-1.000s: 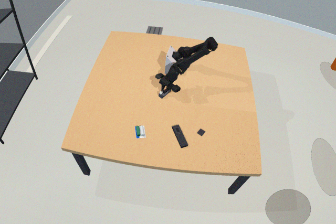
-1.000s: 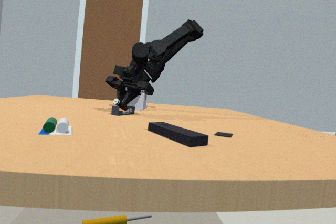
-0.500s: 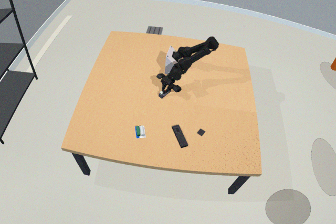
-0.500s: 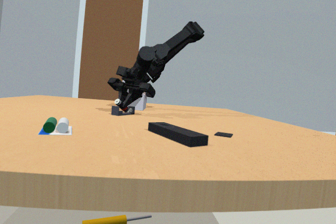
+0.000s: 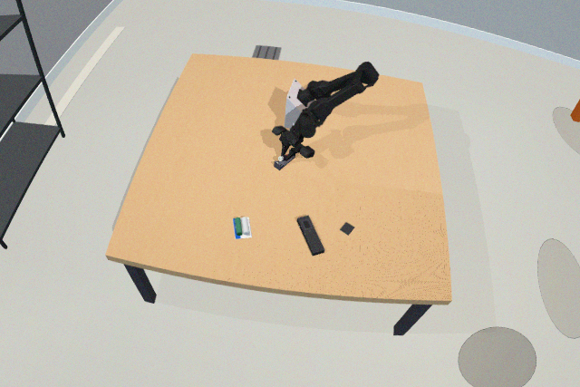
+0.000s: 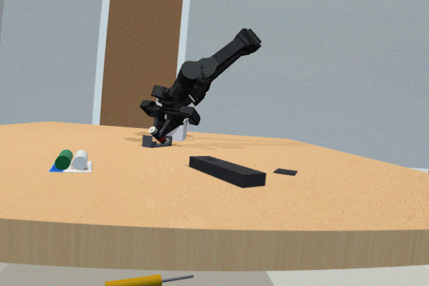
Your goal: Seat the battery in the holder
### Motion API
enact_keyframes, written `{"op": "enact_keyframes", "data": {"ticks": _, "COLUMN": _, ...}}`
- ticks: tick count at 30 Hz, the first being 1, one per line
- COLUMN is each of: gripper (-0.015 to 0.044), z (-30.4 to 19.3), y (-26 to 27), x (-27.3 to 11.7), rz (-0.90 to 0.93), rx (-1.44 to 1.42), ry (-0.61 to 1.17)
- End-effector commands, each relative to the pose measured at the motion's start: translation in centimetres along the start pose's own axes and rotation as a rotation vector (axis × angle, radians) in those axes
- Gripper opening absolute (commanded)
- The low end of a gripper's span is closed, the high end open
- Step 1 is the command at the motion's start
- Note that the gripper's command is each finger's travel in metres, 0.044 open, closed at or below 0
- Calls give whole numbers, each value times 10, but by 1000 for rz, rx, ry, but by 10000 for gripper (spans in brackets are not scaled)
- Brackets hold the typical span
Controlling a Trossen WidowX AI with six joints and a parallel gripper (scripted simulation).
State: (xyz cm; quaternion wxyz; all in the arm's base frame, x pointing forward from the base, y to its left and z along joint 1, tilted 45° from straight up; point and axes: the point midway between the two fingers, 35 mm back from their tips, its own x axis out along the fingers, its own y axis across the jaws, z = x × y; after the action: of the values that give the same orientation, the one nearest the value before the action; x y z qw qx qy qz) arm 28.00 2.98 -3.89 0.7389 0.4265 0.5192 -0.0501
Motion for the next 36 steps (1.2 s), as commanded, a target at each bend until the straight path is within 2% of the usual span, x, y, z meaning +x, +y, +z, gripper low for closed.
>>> {"op": "enact_keyframes", "data": {"ticks": 1, "gripper": 65, "z": -6, "y": -2, "x": -1, "rz": -3, "rx": 4, "ry": 5}}
{"op": "enact_keyframes", "data": {"ticks": 21, "gripper": 65, "z": -14, "y": -3, "x": -6, "rz": -2, "rx": 4, "ry": 15}}
{"op": "enact_keyframes", "data": {"ticks": 36, "gripper": 65, "z": -11, "y": -5, "x": 0, "rz": -30, "rx": -15, "ry": 92}}
